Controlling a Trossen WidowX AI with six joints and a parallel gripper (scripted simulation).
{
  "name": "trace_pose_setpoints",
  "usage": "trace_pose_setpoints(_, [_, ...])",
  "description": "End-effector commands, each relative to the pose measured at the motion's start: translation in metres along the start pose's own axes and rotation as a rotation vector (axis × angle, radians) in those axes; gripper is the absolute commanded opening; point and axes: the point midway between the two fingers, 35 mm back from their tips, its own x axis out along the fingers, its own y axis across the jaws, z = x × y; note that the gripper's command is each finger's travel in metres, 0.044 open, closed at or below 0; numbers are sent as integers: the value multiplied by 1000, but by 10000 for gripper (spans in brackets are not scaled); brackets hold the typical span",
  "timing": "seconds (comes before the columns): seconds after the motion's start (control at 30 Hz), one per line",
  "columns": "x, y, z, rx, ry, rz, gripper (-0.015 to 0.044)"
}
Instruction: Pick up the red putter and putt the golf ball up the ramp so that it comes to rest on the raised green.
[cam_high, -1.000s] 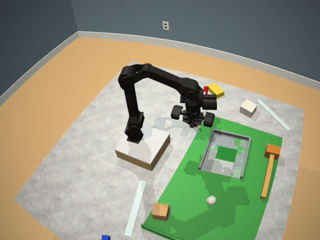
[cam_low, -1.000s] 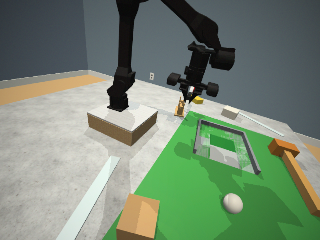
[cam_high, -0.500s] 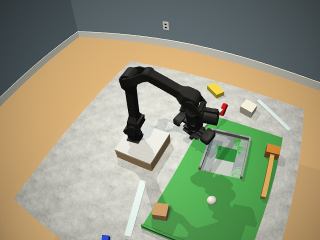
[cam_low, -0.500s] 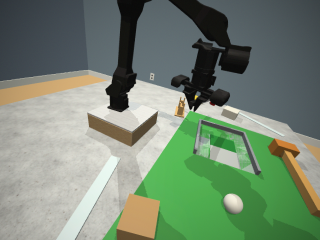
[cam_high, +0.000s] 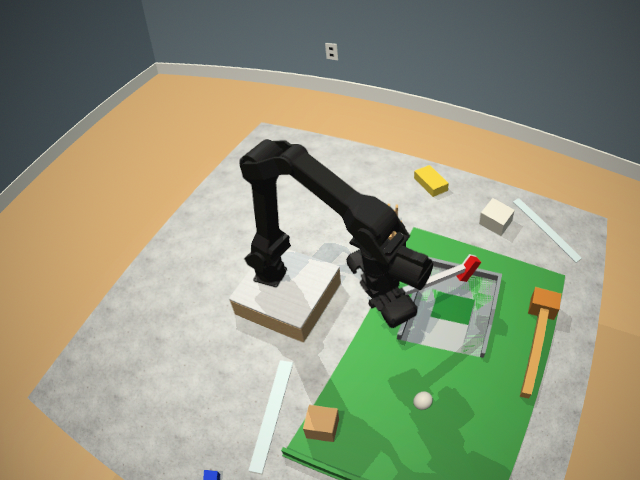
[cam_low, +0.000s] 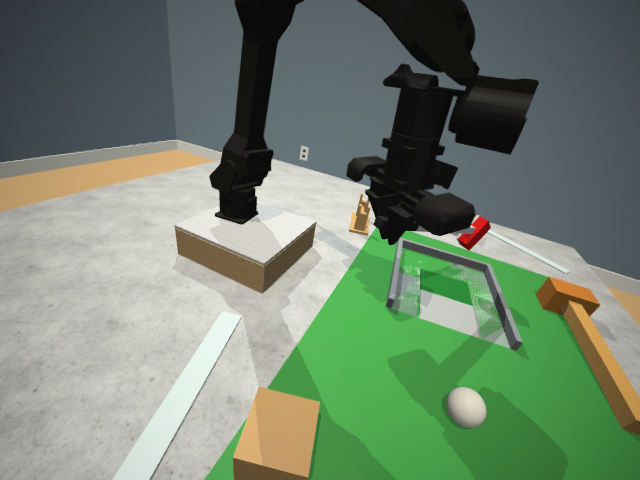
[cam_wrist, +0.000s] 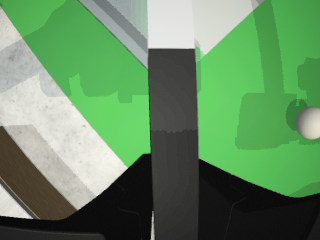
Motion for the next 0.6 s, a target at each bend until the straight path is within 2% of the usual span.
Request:
trace_pose_setpoints(0.0, [-7,-19,-20,116,10,-20,0])
trace_pose_setpoints(0.57, [-25,-66,-113,540,66,-58,0])
